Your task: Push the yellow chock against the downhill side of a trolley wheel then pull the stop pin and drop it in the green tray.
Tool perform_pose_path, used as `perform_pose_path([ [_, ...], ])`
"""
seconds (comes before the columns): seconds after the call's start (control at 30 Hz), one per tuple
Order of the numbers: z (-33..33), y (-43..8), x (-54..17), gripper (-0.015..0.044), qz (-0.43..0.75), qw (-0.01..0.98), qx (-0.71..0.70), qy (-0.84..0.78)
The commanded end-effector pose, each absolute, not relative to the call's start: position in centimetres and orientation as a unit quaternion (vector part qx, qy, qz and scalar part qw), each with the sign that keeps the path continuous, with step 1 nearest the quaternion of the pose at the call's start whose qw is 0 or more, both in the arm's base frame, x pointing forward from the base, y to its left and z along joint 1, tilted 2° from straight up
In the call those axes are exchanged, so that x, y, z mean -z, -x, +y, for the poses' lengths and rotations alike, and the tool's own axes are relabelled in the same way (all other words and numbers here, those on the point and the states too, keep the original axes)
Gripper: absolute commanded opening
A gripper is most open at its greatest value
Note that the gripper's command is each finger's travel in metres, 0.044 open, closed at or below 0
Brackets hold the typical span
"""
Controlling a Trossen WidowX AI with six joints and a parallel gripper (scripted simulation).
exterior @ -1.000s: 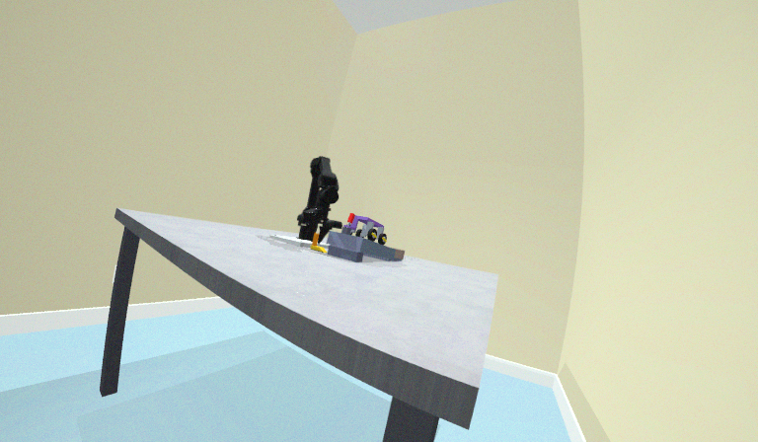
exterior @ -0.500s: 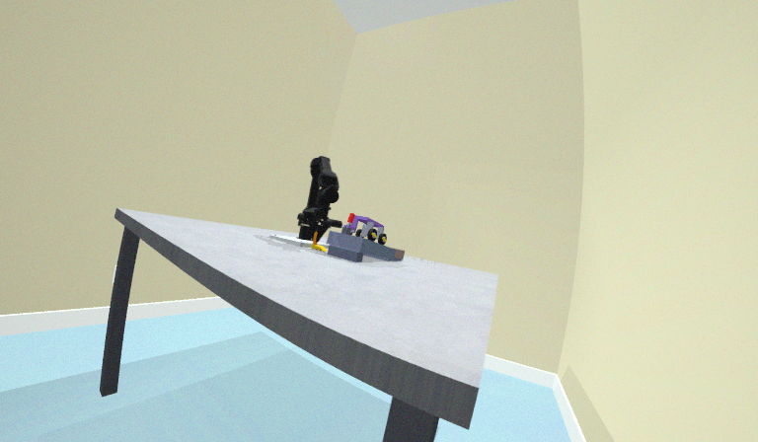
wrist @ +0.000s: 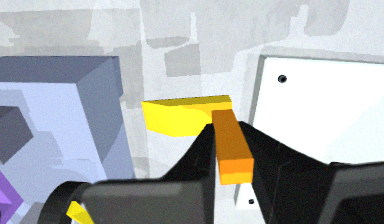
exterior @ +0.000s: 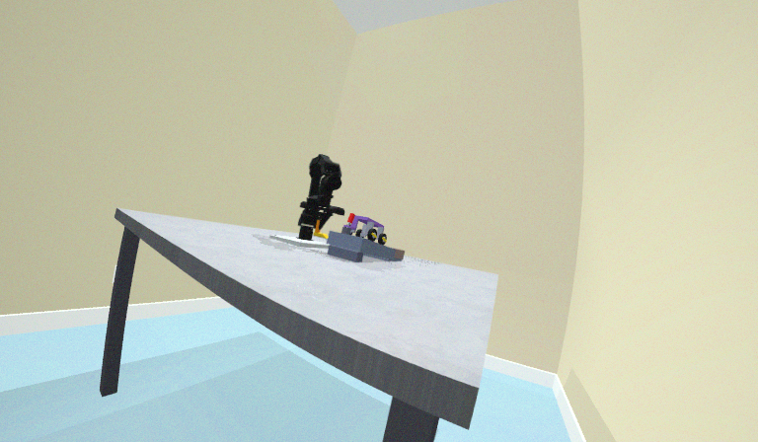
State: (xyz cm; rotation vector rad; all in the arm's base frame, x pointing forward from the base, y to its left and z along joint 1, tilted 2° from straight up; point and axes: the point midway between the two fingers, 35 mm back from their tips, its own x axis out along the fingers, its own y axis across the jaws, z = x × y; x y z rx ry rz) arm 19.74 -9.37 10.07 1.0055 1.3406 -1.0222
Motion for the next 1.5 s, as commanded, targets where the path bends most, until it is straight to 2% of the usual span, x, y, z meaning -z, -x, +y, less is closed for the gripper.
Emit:
perform_pose_path([
  [0.0, -9.5, -19.9, -11.5, 0.0, 0.562, 0.559, 0.435, -0.427],
  [0.77, -9.8, -20.3, -18.8, 0.0, 0.562, 0.559, 0.435, -0.427],
  [1.03, -9.8, -20.4, -19.3, 0.0, 0.564, 0.56, 0.434, -0.425],
  [1.47, -9.8, -20.4, -19.3, 0.0, 0.641, 0.635, 0.309, -0.302],
])
